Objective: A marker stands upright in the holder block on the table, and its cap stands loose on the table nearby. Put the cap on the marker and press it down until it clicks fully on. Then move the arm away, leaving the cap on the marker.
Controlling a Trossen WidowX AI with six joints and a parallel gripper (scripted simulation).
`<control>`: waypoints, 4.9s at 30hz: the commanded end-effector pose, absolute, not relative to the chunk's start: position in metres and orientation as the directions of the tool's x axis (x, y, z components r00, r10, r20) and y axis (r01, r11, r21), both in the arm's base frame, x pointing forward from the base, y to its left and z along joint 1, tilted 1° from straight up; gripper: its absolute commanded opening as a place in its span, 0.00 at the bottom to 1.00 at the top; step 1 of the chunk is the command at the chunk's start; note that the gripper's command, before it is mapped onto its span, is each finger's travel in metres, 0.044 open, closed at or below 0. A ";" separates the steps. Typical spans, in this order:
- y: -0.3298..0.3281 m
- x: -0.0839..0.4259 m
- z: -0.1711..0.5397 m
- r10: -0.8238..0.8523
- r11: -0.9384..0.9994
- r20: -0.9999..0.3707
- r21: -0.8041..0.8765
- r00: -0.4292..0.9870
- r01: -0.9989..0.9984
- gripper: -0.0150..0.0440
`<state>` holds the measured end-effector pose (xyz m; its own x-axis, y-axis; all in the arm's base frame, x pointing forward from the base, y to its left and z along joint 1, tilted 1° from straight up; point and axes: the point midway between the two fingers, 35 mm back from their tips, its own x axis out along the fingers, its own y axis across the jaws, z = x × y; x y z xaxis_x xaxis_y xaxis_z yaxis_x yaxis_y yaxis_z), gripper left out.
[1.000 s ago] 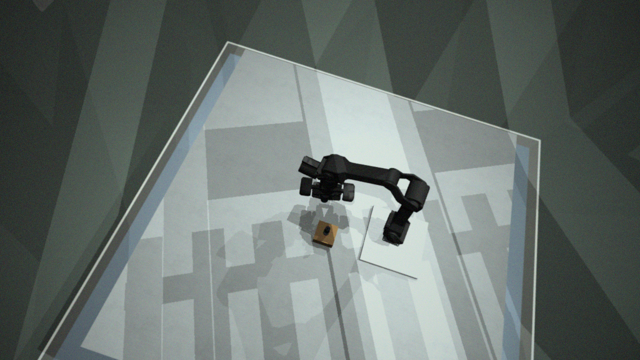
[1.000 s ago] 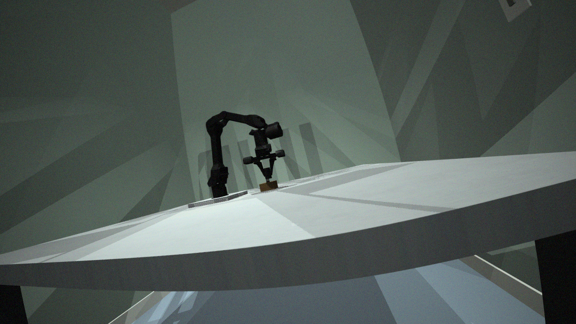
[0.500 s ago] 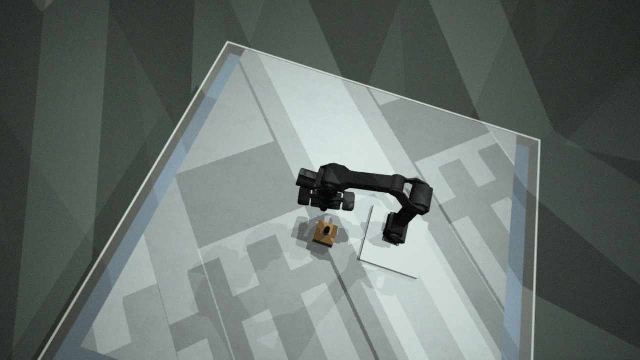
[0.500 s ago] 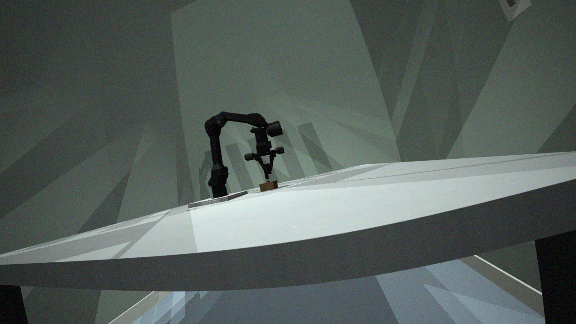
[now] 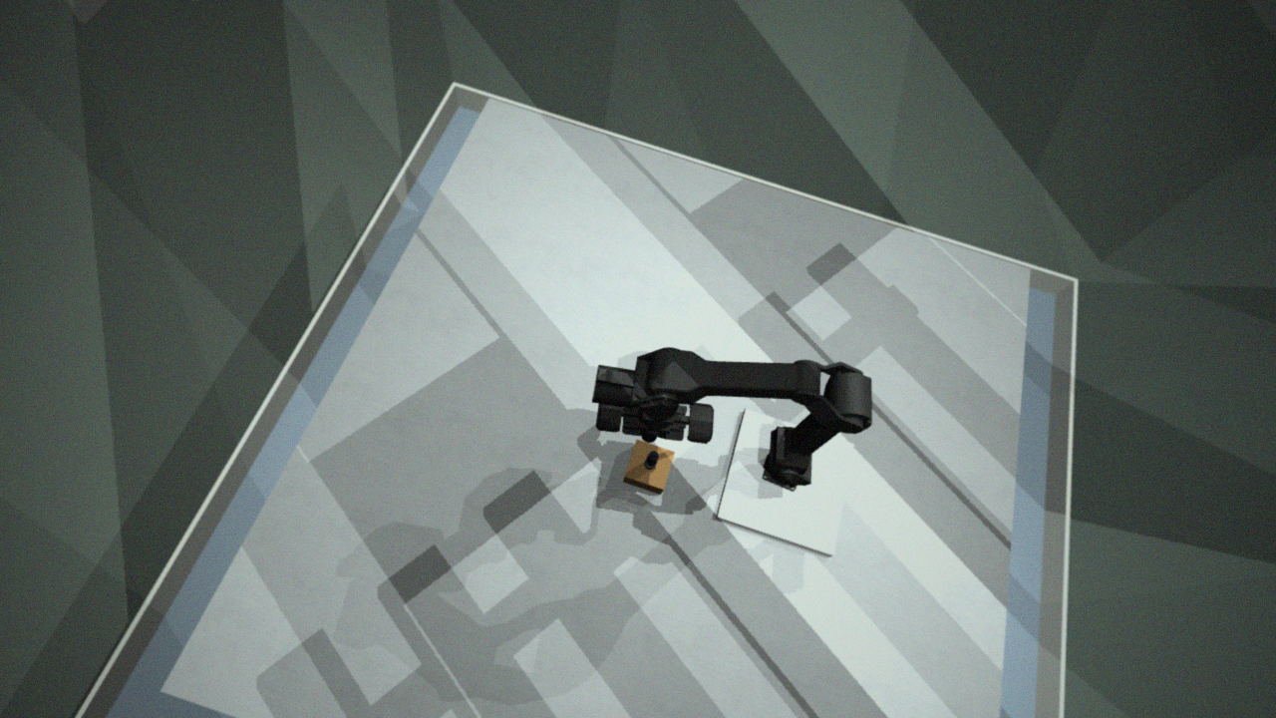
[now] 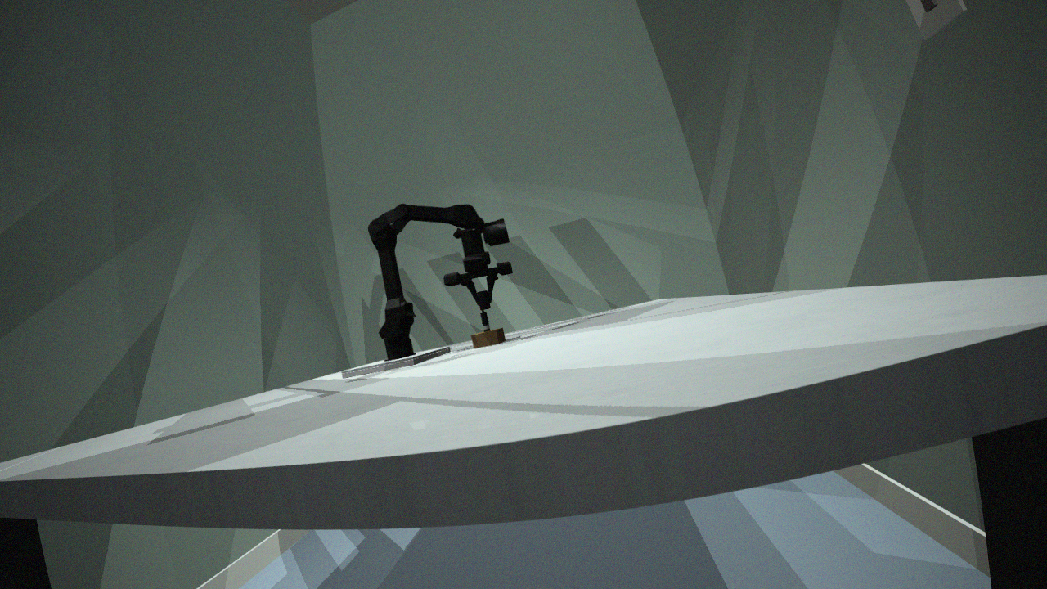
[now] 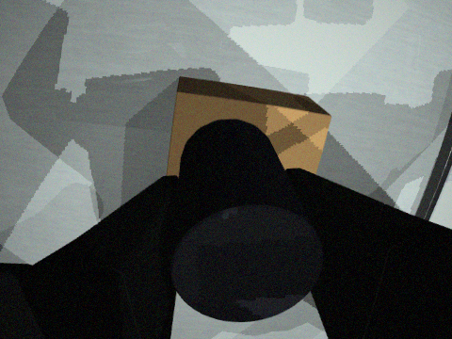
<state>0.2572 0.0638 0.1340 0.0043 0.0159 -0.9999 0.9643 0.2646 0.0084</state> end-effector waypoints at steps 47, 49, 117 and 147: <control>0.095 0.237 0.109 0.018 0.258 -1.000 0.022 0.018 0.966 0.25; 0.094 0.237 0.105 0.018 0.258 -1.000 0.022 0.018 0.966 0.25; 0.095 0.234 0.164 0.018 0.998 -1.000 0.017 0.018 -0.068 0.25; 0.095 0.235 0.149 0.018 0.998 -1.000 0.017 0.018 -0.068 0.25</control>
<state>0.2350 0.0959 0.1548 0.0173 0.0211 -0.9996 -0.0631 0.9978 0.0199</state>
